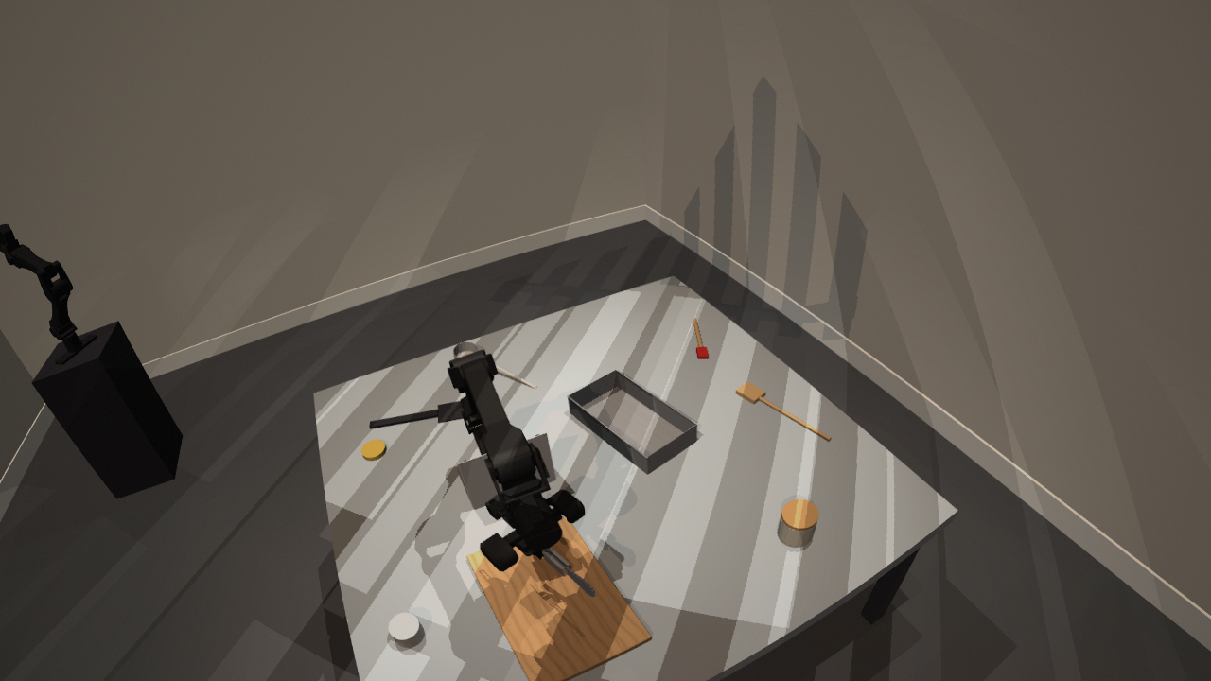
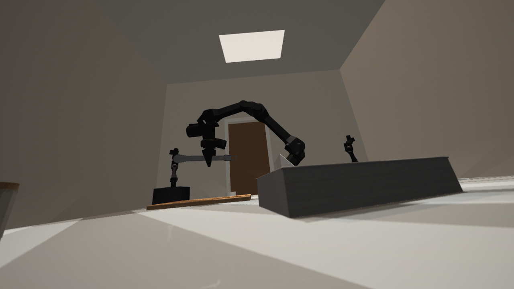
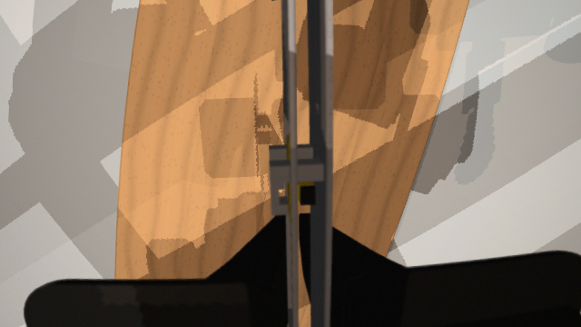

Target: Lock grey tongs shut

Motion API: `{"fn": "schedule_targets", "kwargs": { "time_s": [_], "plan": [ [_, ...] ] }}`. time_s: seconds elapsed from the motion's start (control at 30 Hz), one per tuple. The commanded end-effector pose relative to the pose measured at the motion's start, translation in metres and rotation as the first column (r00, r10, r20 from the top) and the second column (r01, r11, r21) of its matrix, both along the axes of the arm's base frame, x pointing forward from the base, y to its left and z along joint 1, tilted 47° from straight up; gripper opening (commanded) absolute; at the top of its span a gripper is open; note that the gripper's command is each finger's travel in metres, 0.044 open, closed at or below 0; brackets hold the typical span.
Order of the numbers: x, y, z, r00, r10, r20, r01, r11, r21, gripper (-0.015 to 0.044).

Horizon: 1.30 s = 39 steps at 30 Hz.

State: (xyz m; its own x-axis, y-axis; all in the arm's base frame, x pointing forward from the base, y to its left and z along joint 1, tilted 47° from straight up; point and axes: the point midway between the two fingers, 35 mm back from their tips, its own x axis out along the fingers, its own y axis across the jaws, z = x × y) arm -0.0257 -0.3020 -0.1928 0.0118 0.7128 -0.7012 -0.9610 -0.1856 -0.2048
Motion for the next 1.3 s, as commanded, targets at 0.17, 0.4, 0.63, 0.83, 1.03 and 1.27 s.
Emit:
{"fn": "schedule_targets", "kwargs": {
  "time_s": [0.17,0.4,0.63,0.83,1.03,1.27],
  "plan": [
    [-0.001,-0.001,-0.002,1.0,0.002,-0.009,-0.002,1.0,-0.006,-0.015],
    [-0.001,0.006,-0.011,1.0,0.002,-0.009,-0.002,1.0,-0.006,-0.015],
    [-0.001,0.013,-0.02,1.0,0.002,-0.009,-0.002,1.0,-0.006,-0.015],
    [-0.001,0.019,-0.028,1.0,0.002,-0.009,-0.002,1.0,-0.006,-0.015],
    [-0.001,0.026,-0.035,1.0,0.002,-0.009,-0.002,1.0,-0.006,-0.015],
    [-0.001,0.034,-0.043,1.0,0.002,-0.009,-0.002,1.0,-0.006,-0.015]
  ]
}}
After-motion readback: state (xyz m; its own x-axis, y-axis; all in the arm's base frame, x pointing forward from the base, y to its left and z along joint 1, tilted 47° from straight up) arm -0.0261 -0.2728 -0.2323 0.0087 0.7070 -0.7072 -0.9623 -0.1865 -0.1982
